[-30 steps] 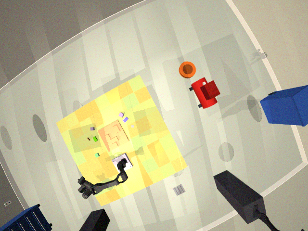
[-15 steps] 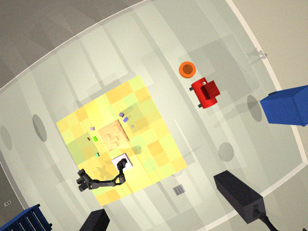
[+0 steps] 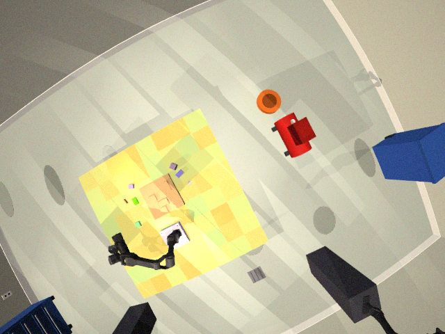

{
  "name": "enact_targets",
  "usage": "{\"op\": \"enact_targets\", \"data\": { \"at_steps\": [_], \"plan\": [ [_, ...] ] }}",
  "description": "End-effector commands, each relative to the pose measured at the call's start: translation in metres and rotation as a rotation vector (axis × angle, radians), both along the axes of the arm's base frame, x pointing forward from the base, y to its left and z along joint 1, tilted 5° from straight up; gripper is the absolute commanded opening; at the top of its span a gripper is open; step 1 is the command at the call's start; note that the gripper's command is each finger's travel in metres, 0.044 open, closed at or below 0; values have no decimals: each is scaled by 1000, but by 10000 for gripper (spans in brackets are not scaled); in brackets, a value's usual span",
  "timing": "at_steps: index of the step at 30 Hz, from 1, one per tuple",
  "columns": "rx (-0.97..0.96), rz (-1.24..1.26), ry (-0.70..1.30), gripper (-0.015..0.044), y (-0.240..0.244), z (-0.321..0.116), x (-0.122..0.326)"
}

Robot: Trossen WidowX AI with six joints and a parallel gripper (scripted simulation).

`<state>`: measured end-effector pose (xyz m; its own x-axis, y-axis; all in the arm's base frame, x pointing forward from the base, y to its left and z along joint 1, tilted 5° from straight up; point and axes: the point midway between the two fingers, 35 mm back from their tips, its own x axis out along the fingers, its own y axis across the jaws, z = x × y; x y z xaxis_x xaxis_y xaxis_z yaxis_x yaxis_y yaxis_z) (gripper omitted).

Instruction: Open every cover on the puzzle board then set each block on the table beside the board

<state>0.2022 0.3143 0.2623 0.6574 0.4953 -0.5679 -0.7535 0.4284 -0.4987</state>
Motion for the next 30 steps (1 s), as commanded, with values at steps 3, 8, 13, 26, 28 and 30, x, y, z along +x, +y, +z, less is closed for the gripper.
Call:
{"op": "enact_targets", "data": {
  "at_steps": [3, 8, 13, 26, 28, 30],
  "plan": [
    [-44, -79, 72, 0, -13, -24, 24],
    [-71, -149, 128, 0, -26, -42, 40],
    [-94, -219, 197, 0, -41, -60, 55],
    [-142, -410, 384, 0, -86, -105, 88],
    [-146, -437, 410, 0, -93, -111, 92],
    [-150, -465, 438, 0, -100, -116, 95]
  ]
}}
